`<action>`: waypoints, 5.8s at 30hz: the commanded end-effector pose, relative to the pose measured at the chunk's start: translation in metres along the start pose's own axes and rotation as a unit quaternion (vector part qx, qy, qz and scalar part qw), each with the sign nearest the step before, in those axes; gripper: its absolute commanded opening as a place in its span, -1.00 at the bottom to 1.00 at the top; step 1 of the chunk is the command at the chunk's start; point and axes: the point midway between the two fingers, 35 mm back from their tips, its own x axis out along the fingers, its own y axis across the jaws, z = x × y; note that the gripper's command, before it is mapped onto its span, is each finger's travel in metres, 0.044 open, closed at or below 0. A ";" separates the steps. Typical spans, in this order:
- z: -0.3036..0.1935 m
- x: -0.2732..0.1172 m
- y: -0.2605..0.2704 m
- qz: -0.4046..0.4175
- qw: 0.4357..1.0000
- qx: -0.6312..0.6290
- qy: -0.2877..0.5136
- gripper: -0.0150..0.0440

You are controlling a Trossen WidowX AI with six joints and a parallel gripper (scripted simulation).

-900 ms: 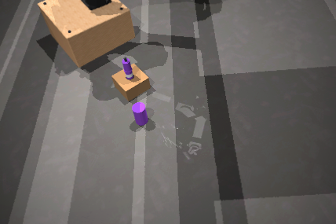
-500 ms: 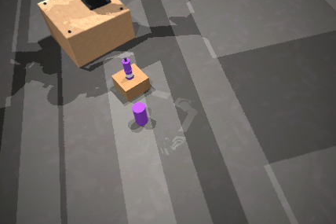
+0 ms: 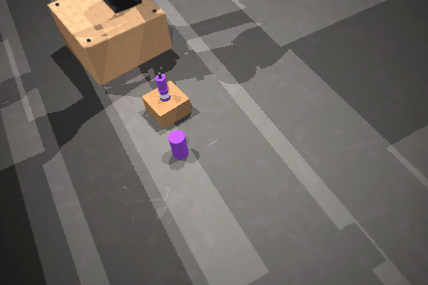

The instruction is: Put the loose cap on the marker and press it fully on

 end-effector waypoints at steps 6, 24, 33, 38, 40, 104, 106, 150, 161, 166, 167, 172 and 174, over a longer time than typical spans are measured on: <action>-0.131 0.049 0.024 0.019 0.961 -0.189 0.201 0.34; -0.409 -0.015 -0.027 0.087 0.686 -0.528 0.493 0.34; -0.506 -0.099 -0.125 0.108 0.462 -0.670 0.571 0.34; -0.522 -0.122 -0.158 0.111 0.397 -0.702 0.581 0.34; -0.524 -0.121 -0.160 0.111 0.397 -0.702 0.581 0.34; -0.584 -0.089 -0.226 0.111 0.397 -0.702 0.581 -0.48; -0.580 -0.091 -0.220 0.111 0.397 -0.702 0.581 -0.49; -0.476 -0.117 -0.195 0.109 0.396 -0.702 0.581 -0.49; -0.447 -0.120 -0.204 0.108 0.396 -0.703 0.581 -0.49; -0.435 -0.120 -0.209 0.108 0.395 -0.703 0.581 -0.49; -0.433 -0.120 -0.210 0.108 0.395 -0.703 0.581 -0.49; -0.433 -0.119 -0.213 0.108 0.395 -0.703 0.582 -0.49; -0.434 -0.119 -0.215 0.108 0.395 -0.703 0.582 -0.49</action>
